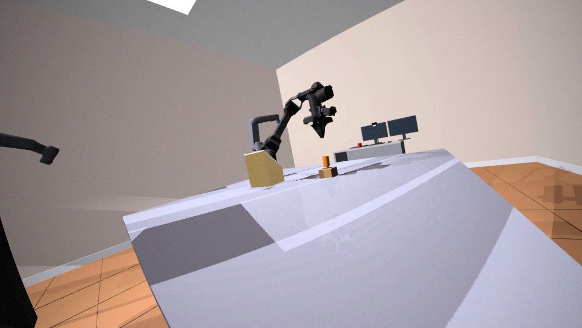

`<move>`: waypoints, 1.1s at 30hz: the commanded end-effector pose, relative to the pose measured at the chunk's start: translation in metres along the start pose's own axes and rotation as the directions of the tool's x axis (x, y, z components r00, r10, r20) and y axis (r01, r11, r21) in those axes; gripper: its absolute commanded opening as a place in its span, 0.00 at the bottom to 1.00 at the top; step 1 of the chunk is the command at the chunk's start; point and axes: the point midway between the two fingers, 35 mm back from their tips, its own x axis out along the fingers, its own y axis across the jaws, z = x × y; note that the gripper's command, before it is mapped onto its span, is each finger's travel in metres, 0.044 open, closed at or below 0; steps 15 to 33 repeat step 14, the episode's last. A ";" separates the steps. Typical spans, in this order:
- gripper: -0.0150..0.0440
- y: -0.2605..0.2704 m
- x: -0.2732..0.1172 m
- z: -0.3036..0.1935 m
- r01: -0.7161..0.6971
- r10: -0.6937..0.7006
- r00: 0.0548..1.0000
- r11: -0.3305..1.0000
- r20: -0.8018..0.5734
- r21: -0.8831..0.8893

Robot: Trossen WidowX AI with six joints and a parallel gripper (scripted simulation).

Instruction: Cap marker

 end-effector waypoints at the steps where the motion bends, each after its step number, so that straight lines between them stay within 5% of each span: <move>1: 0.48 0.001 -0.002 0.000 0.003 -0.003 1.000 1.000 -0.004 -0.006; 13: 1.00 0.001 -0.002 0.000 0.003 -0.003 1.000 1.000 -0.004 -0.006; 33: 1.00 0.001 -0.002 0.000 0.003 -0.003 1.000 1.000 -0.004 -0.006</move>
